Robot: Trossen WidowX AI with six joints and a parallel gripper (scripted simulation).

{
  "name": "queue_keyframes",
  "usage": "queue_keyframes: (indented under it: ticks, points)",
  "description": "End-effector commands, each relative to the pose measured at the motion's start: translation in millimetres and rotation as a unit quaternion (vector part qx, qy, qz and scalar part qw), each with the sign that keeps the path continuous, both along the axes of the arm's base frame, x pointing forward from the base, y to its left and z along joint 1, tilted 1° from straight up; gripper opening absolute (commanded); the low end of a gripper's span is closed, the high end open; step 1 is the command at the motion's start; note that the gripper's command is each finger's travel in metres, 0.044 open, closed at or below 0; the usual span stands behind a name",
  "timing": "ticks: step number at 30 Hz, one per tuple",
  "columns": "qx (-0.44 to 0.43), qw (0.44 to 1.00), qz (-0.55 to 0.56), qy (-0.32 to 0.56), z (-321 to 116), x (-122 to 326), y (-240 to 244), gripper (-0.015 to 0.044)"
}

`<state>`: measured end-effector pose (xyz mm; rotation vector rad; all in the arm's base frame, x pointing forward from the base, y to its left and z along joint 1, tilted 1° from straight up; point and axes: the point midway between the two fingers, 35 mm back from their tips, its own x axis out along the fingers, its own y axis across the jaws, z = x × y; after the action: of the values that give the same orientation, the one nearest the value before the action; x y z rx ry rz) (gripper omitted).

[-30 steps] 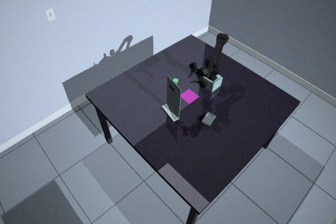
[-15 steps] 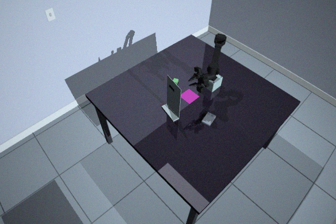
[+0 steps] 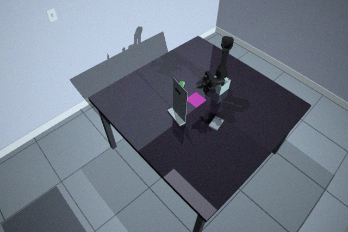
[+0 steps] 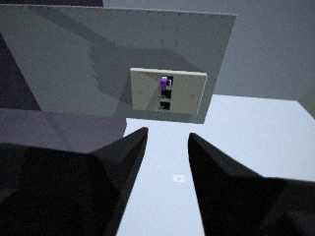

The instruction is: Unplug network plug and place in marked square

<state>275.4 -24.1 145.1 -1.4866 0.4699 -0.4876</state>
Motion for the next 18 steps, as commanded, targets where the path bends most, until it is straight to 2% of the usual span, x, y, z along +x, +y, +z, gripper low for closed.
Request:
queue_keyframes:
  ticks: [1,6,18]
  points:
    - [-0.013,1.0,-0.006,0.015,-5.8,-4.4,-2.0,0.0156]
    - [-0.013,1.0,-0.006,0.015,-5.5,-1.6,-2.6,0.0156]
    - [-0.014,1.0,-0.006,0.012,-4.7,48.8,-22.2,0.0156]
